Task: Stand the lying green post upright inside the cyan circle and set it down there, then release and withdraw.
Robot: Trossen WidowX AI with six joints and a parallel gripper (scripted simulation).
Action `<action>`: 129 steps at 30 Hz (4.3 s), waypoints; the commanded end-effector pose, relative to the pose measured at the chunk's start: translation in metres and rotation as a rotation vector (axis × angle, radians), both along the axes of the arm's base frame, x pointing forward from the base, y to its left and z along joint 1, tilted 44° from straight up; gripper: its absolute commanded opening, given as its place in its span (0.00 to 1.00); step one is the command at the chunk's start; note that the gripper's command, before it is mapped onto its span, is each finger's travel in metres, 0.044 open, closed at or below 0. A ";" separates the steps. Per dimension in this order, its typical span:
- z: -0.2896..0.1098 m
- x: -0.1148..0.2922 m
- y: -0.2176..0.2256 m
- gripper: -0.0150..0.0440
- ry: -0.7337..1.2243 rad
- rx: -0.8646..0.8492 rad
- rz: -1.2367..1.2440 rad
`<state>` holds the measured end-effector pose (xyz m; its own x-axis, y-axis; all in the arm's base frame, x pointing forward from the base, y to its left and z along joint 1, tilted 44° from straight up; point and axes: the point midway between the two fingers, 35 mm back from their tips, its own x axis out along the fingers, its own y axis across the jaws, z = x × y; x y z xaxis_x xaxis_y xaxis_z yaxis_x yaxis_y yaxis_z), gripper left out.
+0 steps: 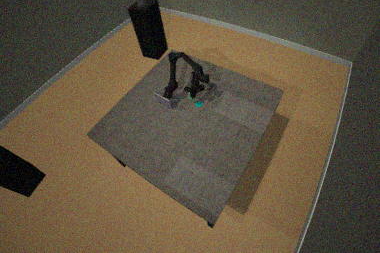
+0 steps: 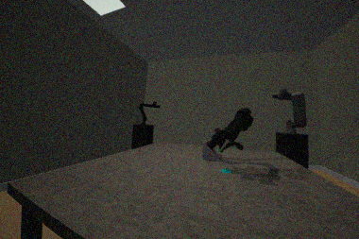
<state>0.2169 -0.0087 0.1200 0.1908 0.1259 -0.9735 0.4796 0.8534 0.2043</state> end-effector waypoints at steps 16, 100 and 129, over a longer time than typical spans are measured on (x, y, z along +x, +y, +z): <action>-0.002 0.000 -0.001 0.29 -0.066 -0.101 -0.035; 0.012 0.008 0.001 0.29 -0.507 -0.343 -0.265; 0.023 0.008 0.003 0.29 -0.691 -0.339 -0.377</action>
